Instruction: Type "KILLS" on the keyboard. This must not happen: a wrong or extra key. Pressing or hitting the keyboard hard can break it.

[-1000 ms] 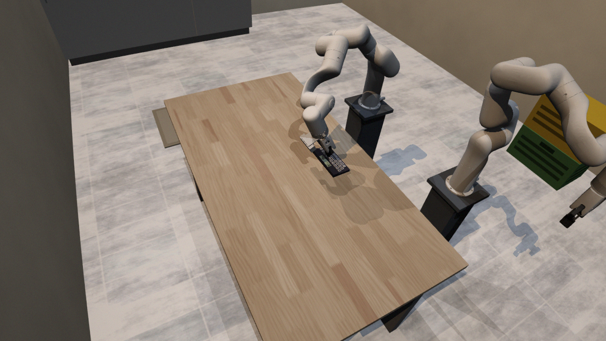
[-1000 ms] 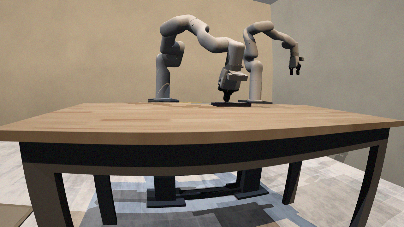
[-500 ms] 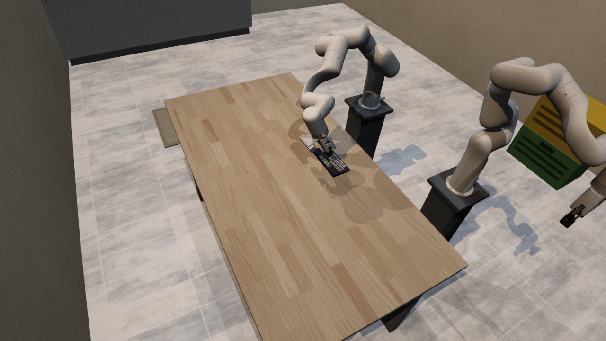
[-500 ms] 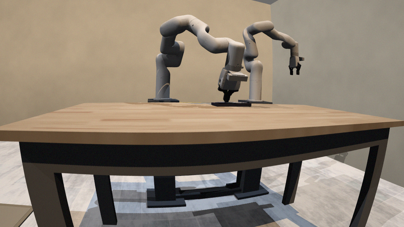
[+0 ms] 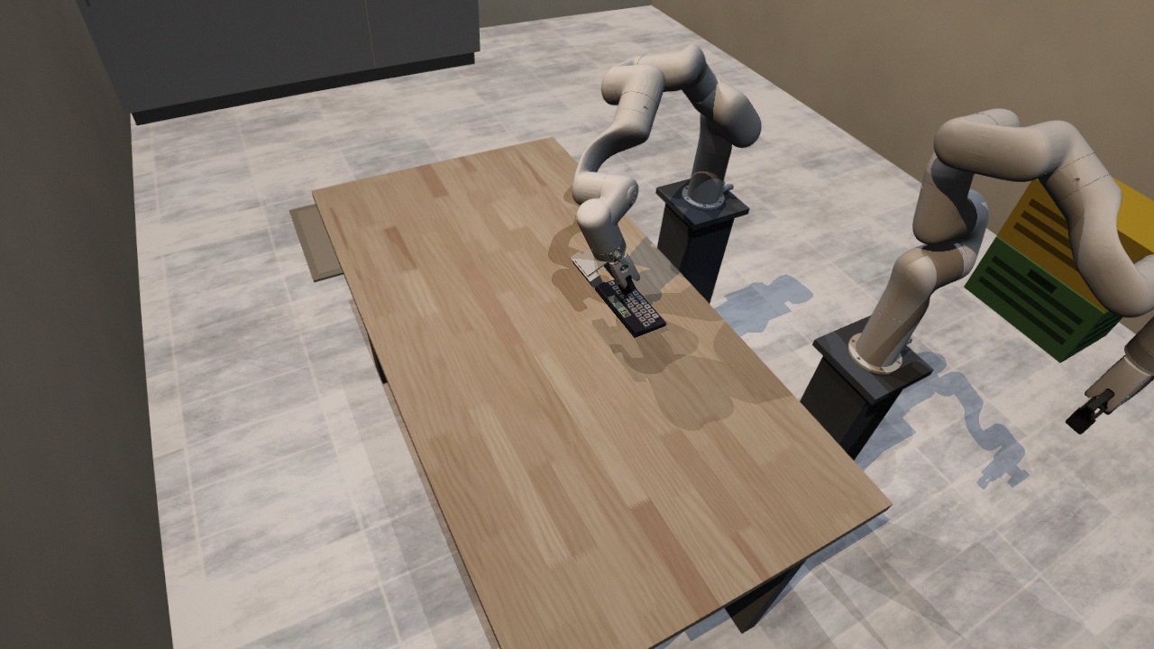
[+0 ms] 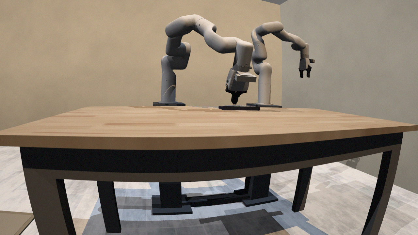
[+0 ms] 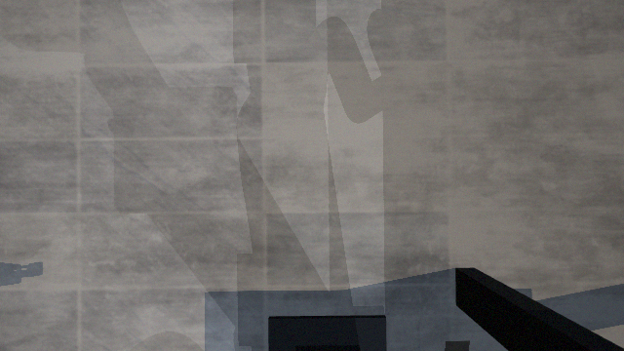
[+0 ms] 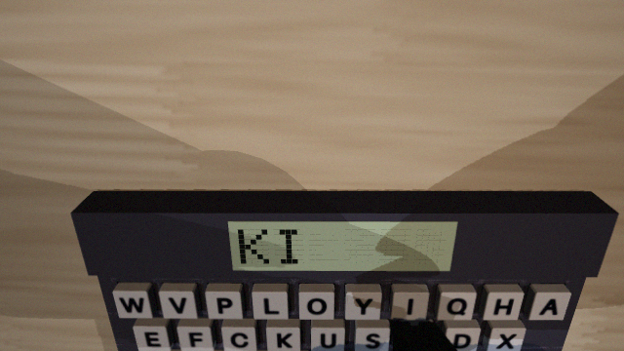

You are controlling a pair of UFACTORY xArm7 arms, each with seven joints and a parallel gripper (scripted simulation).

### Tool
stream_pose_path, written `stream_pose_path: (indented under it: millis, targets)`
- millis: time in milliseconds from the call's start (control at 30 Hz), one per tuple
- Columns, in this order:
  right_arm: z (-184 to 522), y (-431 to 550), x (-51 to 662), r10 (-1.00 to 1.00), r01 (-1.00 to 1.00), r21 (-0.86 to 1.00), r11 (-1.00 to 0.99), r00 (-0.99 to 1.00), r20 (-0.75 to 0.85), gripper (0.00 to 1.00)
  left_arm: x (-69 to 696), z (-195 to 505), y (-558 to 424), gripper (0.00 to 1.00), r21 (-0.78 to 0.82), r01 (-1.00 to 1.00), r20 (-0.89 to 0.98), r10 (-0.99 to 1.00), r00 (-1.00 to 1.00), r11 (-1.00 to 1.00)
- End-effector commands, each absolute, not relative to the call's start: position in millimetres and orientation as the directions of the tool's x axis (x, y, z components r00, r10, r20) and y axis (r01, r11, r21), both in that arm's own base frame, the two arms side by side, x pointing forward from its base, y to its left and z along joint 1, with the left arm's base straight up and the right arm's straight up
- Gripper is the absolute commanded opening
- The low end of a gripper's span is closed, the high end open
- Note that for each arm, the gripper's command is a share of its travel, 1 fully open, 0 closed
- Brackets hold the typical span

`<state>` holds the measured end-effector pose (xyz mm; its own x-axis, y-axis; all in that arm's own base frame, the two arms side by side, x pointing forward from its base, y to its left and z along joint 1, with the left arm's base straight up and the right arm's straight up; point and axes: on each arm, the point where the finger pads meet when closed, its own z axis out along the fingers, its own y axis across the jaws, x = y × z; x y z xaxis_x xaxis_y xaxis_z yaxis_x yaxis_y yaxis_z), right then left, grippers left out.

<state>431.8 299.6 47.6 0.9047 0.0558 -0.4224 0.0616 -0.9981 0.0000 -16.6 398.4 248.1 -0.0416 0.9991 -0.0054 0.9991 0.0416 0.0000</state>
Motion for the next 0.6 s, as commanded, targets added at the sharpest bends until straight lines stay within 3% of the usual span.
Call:
stream_pose_path:
  millis: [0, 567]
  targets:
    - [51, 303, 433, 0.057, 0.061, -0.002, -0.998, 0.907, -0.418, 0.00, -17, 250, 400, 1.00, 0.000, 0.999, 0.000, 0.999, -0.042, 0.042]
    - [51, 349, 430, 0.057, 0.061, -0.003, -0.998, 0.906, -0.418, 0.00, -17, 250, 400, 1.00, 0.000, 0.999, 0.000, 0.999, -0.042, 0.042]
